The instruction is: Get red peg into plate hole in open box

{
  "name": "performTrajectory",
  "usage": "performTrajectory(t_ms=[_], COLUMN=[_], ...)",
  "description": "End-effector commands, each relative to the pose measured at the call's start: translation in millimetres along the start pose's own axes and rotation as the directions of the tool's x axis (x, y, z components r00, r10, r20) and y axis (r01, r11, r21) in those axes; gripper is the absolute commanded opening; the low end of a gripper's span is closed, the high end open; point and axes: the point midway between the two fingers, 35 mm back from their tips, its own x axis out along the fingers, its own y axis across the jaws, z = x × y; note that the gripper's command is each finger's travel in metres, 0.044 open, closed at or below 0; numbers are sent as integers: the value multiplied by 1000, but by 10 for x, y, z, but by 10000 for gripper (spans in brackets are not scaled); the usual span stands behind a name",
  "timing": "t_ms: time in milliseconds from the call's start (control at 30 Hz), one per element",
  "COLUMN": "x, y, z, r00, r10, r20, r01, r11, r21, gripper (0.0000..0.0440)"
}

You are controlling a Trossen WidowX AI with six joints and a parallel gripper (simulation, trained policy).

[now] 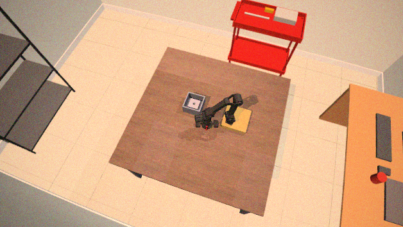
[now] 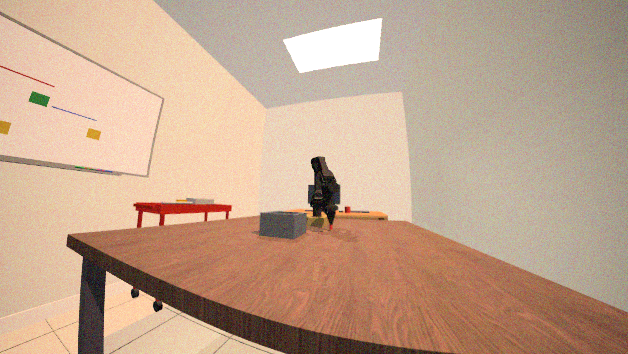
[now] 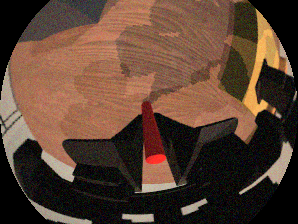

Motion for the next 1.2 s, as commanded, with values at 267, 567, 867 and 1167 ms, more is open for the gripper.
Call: performTrajectory(t_ms=[267,567,867,1167], x=[-458,-881,-1127,-1234], y=[248,489,681,811], z=[112,282,620,1004], r00=[992,976,957,943], r10=[96,171,209,220], r20=[77,137,199,250], r01=[-85,-144,-174,-191], r11=[988,972,968,972], r21=[-132,-186,-178,-136], gripper=[3,0,0,0])
